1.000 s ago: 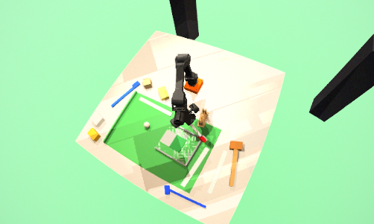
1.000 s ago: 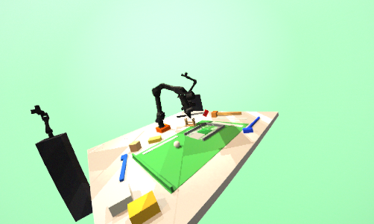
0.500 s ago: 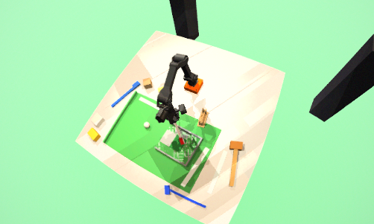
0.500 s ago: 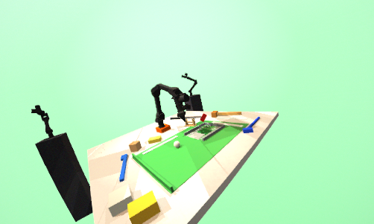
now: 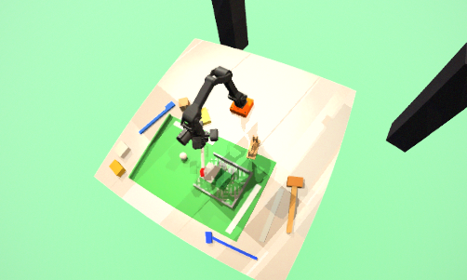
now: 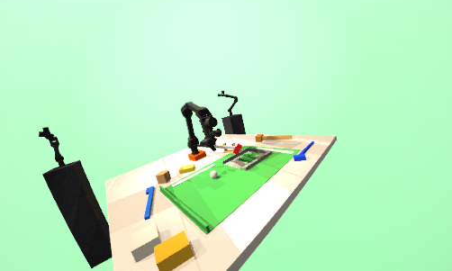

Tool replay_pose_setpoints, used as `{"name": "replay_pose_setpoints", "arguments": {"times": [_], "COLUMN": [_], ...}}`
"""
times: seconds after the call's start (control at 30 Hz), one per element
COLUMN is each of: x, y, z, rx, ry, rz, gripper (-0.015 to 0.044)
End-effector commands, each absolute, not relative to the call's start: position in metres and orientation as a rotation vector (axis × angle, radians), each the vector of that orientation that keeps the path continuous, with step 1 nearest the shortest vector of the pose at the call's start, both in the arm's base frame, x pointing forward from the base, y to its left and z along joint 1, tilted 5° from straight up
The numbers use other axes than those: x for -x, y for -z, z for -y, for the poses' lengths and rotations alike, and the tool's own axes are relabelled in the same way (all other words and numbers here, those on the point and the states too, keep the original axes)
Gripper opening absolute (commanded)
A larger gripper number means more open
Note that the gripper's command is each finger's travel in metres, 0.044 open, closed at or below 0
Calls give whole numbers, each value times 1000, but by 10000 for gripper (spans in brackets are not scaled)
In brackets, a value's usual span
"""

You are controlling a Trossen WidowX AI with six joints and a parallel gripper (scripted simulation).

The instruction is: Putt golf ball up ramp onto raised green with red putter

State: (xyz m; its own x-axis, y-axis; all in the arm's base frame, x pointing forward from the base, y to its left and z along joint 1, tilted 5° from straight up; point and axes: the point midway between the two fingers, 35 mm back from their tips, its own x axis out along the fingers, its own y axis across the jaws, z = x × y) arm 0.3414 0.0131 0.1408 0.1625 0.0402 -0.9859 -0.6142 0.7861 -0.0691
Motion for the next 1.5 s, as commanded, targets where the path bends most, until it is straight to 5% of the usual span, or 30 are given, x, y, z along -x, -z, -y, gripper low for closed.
{"name": "replay_pose_setpoints", "arguments": {"times": [0.0,0.8,1.47], "x": [-344,-315,-318], "y": [-142,-154,-114], "z": [14,156,161], "rx": [459,111,101], "ry": [-418,-42,-31], "rz": [-1362,-1459,-1461], "gripper": [0,0,0]}}
